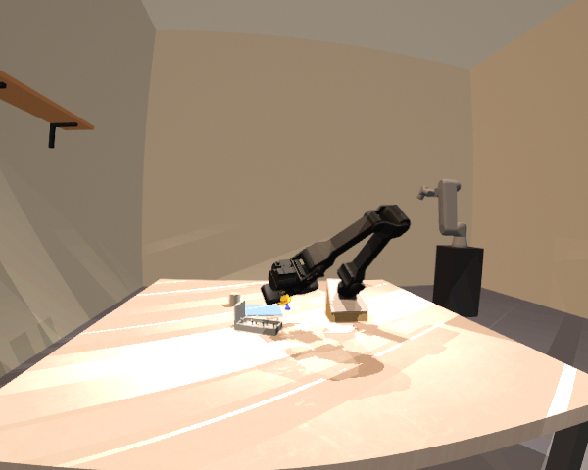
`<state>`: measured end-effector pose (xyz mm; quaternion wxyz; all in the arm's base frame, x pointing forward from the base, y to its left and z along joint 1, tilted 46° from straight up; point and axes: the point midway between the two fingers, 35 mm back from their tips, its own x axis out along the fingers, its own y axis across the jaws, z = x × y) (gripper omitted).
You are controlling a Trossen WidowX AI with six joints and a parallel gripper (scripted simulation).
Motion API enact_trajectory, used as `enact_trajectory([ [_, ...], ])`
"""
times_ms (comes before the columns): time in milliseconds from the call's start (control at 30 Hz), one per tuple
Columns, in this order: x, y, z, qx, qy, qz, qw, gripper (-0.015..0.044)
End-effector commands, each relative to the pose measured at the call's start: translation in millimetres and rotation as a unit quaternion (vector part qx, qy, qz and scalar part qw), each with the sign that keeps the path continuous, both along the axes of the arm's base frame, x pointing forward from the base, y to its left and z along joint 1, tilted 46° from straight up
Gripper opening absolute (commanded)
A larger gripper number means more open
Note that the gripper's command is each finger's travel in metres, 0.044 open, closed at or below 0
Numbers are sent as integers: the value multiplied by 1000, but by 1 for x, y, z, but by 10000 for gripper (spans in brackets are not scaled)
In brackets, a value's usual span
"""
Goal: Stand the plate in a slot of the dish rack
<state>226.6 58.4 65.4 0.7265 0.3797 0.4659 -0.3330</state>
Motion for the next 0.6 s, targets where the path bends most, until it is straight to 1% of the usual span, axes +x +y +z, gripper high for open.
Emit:
enact_trajectory([
  [0,3,5,-1,-24,-42,17,999,0],
  [567,7,28,7,-90,-202,63,973,0],
])
